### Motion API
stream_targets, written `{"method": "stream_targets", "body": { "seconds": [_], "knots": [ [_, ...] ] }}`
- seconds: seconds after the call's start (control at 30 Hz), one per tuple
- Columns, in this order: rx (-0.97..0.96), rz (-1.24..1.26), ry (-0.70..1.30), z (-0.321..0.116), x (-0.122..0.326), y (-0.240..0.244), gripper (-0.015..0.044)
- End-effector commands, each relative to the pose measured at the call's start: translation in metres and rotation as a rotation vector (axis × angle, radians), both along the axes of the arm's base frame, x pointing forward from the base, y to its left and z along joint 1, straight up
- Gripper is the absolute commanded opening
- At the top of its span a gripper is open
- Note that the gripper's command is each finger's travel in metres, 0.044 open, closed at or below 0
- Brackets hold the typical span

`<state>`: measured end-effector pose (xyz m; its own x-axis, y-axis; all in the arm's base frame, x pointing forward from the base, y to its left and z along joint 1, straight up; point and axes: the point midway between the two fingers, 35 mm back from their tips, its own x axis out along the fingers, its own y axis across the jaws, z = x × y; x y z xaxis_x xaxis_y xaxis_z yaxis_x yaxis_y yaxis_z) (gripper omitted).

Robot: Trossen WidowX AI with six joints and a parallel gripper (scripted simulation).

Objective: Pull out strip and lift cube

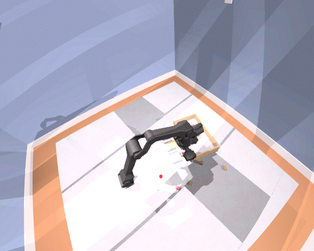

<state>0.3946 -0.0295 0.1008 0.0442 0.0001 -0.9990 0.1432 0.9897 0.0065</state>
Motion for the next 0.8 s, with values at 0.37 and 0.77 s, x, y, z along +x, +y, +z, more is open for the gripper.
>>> {"method": "stream_targets", "body": {
  "seconds": [0.37,0.77],
  "knots": [
    [0.002,0.003,0.007,-0.027,0.002,0.000,0.0250],
    [0.002,0.003,0.007,-0.044,0.002,0.001,0.0250]
  ]
}}
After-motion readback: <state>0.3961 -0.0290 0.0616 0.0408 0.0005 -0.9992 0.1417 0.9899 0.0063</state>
